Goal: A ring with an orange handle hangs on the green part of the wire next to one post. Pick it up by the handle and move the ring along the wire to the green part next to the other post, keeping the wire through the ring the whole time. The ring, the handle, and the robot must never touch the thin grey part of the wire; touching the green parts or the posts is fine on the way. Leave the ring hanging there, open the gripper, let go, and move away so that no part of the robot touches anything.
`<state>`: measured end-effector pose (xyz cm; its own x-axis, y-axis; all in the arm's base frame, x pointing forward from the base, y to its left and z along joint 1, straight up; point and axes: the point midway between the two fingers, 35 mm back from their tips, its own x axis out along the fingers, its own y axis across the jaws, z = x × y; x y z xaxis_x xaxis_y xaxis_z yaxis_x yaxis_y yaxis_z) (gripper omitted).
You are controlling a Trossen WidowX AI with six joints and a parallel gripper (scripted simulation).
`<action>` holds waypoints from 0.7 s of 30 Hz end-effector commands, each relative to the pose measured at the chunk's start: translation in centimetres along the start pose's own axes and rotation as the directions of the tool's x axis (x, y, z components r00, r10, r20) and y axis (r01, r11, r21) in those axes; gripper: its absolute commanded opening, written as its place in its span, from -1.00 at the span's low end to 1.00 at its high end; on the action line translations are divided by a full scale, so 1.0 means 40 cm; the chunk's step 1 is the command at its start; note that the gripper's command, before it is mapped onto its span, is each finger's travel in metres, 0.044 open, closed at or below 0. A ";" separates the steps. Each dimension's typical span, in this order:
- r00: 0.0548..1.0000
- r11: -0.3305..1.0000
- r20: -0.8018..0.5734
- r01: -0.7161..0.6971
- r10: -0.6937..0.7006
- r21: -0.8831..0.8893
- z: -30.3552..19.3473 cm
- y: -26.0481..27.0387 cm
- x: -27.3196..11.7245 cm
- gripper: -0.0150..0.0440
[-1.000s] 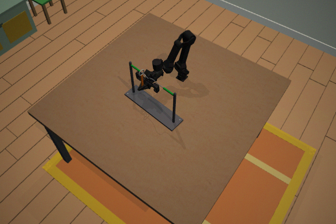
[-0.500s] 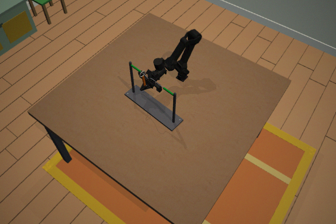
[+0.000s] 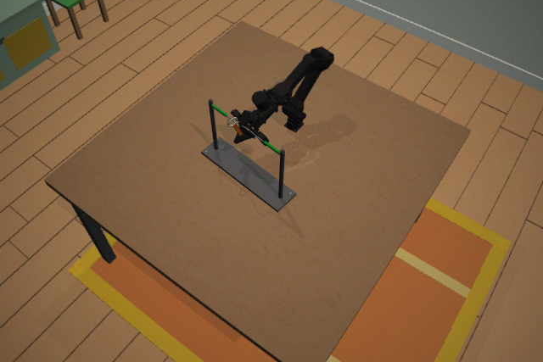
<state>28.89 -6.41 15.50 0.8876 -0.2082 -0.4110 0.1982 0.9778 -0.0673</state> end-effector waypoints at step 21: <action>0.921 0.979 -0.387 0.029 0.052 0.201 0.024 0.123 -0.135 -1.00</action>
<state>25.63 -1.48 17.74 0.6902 -0.1714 -0.7030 0.2940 0.9542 0.0560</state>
